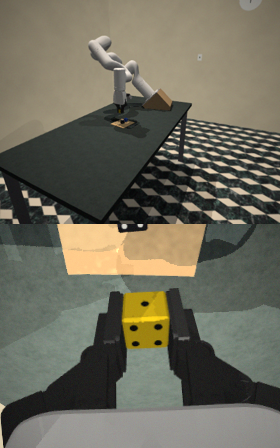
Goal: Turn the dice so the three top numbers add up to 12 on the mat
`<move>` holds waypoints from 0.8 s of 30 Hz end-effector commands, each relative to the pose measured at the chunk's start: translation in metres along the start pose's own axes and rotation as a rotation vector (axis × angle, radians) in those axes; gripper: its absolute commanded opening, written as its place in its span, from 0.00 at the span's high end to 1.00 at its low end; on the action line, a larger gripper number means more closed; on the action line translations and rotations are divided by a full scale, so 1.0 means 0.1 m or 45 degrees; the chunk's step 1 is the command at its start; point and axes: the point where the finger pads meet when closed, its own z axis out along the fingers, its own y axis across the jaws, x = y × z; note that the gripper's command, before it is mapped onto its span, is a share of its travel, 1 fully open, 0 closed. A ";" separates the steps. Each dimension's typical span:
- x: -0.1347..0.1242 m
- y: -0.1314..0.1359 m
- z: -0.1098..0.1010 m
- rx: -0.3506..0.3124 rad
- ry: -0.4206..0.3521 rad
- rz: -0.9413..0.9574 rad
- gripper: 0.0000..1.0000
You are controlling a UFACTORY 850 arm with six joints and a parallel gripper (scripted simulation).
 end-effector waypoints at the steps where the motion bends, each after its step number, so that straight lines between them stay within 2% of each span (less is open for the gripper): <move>1: -0.19 -0.05 0.01 0.002 0.029 -0.058 0.79; 16: -0.19 -0.05 0.02 0.003 0.029 -0.058 0.79; 24: -0.18 -0.05 0.21 0.003 0.030 -0.058 0.79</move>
